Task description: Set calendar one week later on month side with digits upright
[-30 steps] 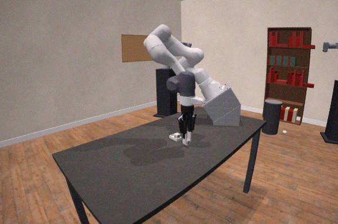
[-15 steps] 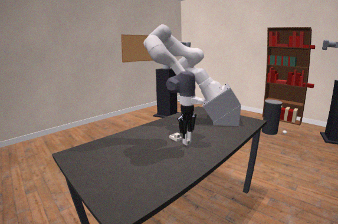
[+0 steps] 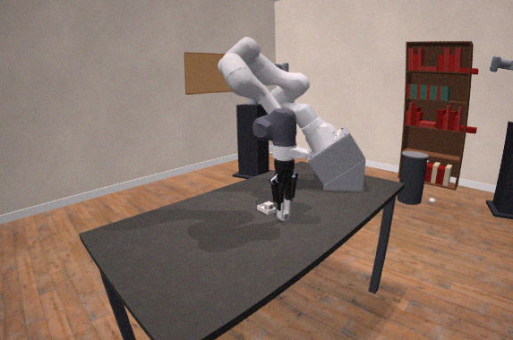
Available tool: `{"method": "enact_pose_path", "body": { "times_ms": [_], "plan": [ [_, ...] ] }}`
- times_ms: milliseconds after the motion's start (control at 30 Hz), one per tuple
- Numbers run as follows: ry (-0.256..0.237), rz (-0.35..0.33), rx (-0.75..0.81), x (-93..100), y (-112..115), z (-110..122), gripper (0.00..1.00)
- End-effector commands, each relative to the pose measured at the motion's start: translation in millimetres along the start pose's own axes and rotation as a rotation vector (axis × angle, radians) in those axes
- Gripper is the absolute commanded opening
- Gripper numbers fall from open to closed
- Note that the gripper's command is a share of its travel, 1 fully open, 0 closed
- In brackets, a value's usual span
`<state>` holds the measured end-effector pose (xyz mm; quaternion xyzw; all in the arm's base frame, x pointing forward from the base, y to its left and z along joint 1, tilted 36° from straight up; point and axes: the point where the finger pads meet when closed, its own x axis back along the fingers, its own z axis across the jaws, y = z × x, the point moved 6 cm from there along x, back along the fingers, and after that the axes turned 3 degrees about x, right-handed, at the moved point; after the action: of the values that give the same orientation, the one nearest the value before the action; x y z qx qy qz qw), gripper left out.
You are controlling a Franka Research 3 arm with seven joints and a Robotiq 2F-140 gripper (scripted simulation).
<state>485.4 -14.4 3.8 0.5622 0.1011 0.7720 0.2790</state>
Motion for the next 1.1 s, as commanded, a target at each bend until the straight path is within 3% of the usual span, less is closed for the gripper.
{"method": "enact_pose_path", "body": {
  "times_ms": [0, 333, 767, 1067],
  "plan": [
    [0.001, 0.002, -0.002, -0.9, 0, 0, 0.18],
    [0.001, 0.002, -0.002, -0.9, 0, 0, 0.28],
    [0.001, 0.002, -0.002, -0.1, 0, 0, 0.28],
    [0.001, 0.002, -0.002, 17.6, 0, 0, 0.28]
  ]
}}
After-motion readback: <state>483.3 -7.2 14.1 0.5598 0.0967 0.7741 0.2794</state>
